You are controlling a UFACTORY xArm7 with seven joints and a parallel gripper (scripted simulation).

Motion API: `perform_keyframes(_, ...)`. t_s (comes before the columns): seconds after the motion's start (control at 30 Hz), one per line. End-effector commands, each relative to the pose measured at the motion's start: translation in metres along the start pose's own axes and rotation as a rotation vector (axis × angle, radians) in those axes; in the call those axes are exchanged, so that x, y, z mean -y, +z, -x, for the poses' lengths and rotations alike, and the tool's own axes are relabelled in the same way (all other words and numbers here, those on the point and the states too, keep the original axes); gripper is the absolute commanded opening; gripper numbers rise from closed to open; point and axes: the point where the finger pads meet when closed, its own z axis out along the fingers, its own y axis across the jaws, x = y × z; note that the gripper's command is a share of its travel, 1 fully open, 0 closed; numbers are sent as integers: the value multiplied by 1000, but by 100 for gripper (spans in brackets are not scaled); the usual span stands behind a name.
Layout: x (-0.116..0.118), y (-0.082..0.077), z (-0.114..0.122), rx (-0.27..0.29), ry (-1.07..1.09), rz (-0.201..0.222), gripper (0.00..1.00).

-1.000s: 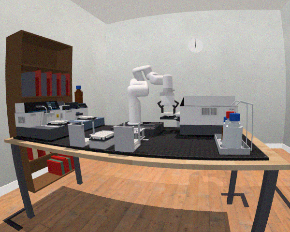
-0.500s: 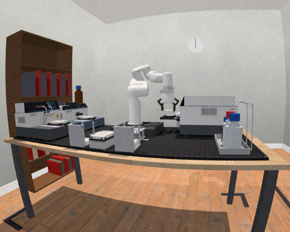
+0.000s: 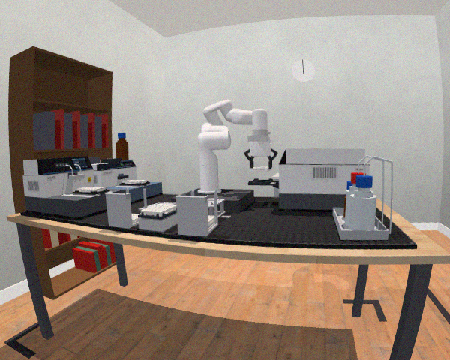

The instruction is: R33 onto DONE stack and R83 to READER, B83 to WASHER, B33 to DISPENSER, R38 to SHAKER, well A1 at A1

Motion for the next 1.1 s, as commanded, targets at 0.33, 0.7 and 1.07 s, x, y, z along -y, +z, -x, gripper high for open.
perform_keyframes(0.33,1,-17,0,0,-1,-3,0)
perform_keyframes(0.7,1,-32,0,0,-1,-3,0)
perform_keyframes(1.07,1,-40,0,0,-1,-3,0)
